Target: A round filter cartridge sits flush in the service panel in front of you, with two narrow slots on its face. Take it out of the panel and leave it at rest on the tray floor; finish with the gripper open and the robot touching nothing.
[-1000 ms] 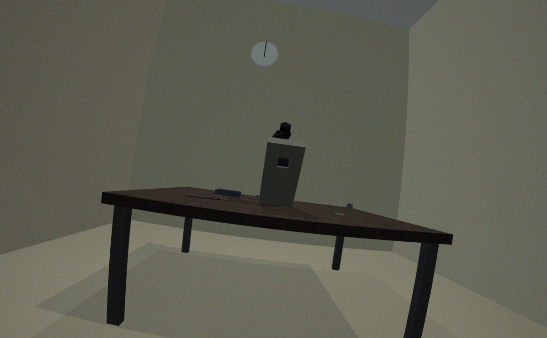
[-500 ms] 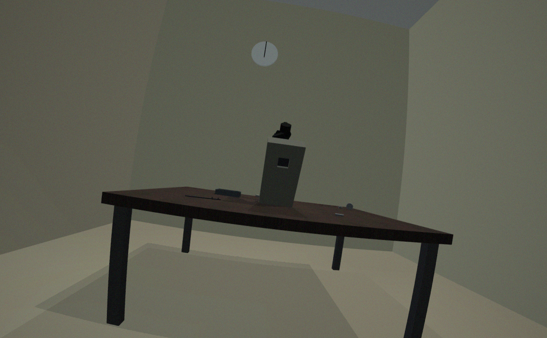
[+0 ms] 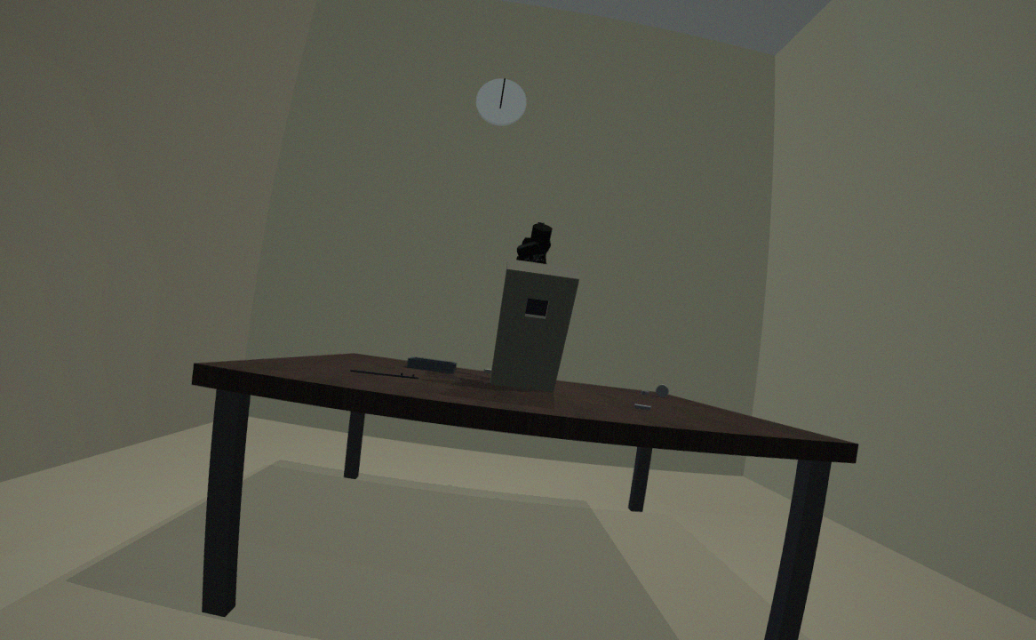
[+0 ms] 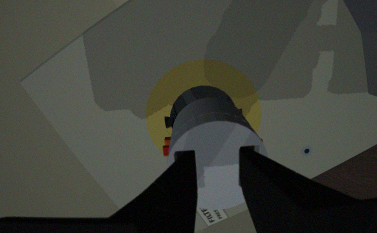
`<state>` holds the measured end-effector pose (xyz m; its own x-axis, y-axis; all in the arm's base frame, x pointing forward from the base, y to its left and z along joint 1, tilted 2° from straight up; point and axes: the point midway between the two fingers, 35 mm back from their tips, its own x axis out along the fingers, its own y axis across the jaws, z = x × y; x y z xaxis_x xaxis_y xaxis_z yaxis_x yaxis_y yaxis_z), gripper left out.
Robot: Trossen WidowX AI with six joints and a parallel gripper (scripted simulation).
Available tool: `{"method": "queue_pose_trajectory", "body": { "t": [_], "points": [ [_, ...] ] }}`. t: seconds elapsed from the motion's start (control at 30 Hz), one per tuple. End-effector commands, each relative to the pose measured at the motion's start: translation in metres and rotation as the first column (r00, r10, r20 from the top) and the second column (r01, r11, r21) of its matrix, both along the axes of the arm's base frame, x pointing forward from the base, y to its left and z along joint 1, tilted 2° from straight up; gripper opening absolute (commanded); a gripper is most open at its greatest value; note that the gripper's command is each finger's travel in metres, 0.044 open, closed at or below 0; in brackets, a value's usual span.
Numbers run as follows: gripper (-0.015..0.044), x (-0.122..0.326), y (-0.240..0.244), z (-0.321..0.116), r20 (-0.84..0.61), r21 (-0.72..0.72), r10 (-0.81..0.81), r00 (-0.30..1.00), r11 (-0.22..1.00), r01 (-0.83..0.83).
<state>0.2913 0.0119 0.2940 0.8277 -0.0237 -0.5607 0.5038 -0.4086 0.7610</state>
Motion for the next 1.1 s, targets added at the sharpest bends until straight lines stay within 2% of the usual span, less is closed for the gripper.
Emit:
{"method": "queue_pose_trajectory", "body": {
  "t": [0.0, 0.83, 0.97, 1.07],
  "points": [
    [0.0, -0.004, 0.0, 0.005, 0.011, 0.003, -0.002, 1.0, 1.0, 0.002],
    [0.0, -0.038, -0.003, -0.064, 0.008, 0.003, -0.002, 1.0, 1.0, 0.002],
    [0.0105, -0.034, -0.002, -0.061, -0.01, 0.0, 0.002, 1.0, 1.0, -0.002],
    [0.0106, -0.034, -0.002, -0.061, -0.01, 0.0, 0.002, 1.0, 1.0, -0.002]
  ]
}}
